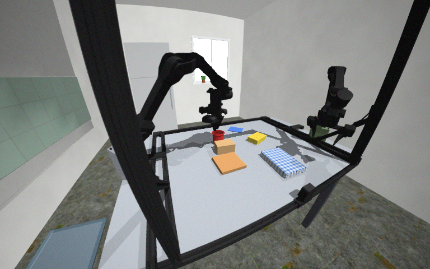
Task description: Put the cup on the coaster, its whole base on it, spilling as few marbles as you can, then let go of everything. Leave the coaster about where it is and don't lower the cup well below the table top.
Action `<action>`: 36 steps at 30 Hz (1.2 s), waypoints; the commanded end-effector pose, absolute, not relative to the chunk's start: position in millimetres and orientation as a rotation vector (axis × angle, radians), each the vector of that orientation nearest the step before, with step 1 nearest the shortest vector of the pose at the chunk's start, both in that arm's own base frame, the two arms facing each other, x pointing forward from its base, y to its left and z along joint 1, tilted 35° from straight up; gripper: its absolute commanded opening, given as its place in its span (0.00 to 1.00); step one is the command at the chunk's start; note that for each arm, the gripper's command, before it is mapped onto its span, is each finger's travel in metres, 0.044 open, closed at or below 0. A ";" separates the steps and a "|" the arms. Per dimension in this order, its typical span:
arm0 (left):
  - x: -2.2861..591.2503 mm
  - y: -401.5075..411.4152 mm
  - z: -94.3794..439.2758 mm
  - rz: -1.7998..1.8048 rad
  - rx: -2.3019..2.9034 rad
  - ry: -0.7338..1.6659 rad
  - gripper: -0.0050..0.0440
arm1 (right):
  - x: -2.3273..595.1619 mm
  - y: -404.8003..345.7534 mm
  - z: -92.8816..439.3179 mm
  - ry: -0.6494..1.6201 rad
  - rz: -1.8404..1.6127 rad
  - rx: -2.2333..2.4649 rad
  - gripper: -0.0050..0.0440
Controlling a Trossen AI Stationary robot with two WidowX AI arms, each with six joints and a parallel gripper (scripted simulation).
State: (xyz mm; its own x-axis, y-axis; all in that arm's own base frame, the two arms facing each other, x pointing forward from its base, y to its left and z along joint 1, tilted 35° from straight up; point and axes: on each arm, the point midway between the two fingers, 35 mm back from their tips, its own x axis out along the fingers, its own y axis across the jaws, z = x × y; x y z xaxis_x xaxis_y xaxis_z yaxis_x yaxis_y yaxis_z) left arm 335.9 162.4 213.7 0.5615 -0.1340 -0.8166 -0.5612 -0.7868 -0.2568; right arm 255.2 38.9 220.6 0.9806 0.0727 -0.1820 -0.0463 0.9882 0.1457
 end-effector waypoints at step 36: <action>364.1 155.7 171.6 1.148 -2.302 0.569 0.38 | 255.1 38.4 219.5 0.191 0.057 0.138 0.92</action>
State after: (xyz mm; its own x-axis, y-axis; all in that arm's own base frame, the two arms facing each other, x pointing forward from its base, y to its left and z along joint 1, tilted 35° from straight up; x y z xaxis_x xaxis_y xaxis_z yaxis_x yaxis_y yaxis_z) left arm 361.0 156.5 183.1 0.5716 -0.1355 -0.8092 -0.5617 -0.7836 -0.2656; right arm 255.2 38.9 220.6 0.9806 0.0727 -0.1820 -0.0462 0.9883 0.1457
